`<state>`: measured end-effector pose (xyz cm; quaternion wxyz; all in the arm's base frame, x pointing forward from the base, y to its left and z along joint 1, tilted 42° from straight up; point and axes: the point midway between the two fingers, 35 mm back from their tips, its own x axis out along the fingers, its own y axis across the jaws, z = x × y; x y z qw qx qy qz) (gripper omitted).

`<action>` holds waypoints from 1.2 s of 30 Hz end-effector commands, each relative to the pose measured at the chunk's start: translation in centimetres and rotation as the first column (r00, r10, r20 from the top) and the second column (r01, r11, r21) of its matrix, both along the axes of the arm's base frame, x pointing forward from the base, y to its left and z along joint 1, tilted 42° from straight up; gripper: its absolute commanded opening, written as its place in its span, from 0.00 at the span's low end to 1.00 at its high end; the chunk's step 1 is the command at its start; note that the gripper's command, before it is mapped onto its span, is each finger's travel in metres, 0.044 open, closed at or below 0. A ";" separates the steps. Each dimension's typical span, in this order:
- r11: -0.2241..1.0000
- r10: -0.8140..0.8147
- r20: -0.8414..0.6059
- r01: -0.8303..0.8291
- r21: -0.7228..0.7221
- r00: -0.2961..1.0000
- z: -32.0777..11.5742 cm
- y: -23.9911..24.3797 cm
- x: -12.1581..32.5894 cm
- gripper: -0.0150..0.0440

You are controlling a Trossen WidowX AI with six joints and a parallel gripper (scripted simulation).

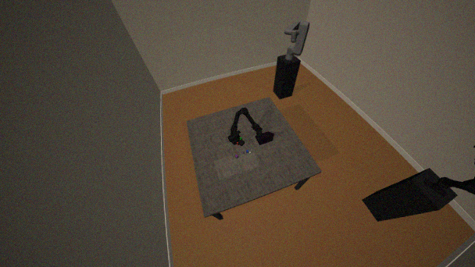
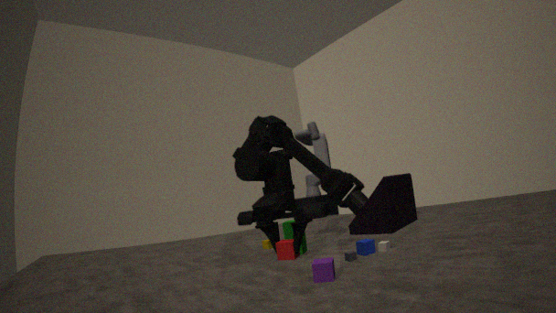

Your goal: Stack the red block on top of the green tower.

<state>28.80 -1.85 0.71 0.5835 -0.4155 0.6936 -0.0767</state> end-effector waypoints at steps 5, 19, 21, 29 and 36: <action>1.000 0.002 -0.001 -0.002 -0.003 1.000 0.7 0.6 0.0 0.29; 1.000 0.003 -0.002 -0.003 -0.001 1.000 5.7 5.2 -0.2 0.25; 1.000 0.003 -0.002 -0.003 0.000 1.000 6.5 5.9 -0.2 0.25; 1.000 0.002 -0.003 -0.002 0.000 1.000 8.7 8.0 -0.3 0.25; 1.000 0.002 -0.003 -0.002 0.000 1.000 8.8 7.9 -0.5 0.25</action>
